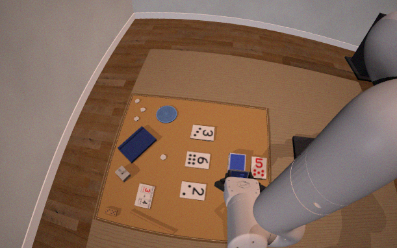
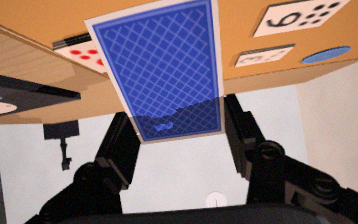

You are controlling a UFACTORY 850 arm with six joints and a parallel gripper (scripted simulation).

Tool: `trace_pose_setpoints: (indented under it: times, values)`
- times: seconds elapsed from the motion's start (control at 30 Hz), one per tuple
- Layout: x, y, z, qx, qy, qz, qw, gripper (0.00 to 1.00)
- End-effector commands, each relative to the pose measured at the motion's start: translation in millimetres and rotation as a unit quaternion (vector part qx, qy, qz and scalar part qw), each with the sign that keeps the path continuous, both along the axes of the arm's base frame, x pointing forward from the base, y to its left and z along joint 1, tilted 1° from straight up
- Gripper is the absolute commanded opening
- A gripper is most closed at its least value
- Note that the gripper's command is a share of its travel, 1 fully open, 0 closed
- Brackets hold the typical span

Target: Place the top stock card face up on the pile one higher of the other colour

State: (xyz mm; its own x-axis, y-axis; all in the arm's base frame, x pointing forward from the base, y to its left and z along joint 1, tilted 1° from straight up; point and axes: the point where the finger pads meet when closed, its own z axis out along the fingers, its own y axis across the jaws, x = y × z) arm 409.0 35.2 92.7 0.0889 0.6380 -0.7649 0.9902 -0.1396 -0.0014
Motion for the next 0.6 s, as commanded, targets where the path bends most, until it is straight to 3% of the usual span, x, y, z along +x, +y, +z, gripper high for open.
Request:
trace_pose_setpoints:
  times: [0.0,0.17,0.23,0.57]
  values:
    - [0.5,1.6,-1.4,-0.062,0.008,0.0,0.998,0.63]
    - [0.8,3.2,-4.2,-0.148,0.02,0.0,0.989,0.63]
    - [0.8,3.2,-4.2,-0.148,0.02,0.0,0.989,0.63]
    - [1.0,4.4,-8.5,-0.268,0.037,0.0,0.963,0.63]
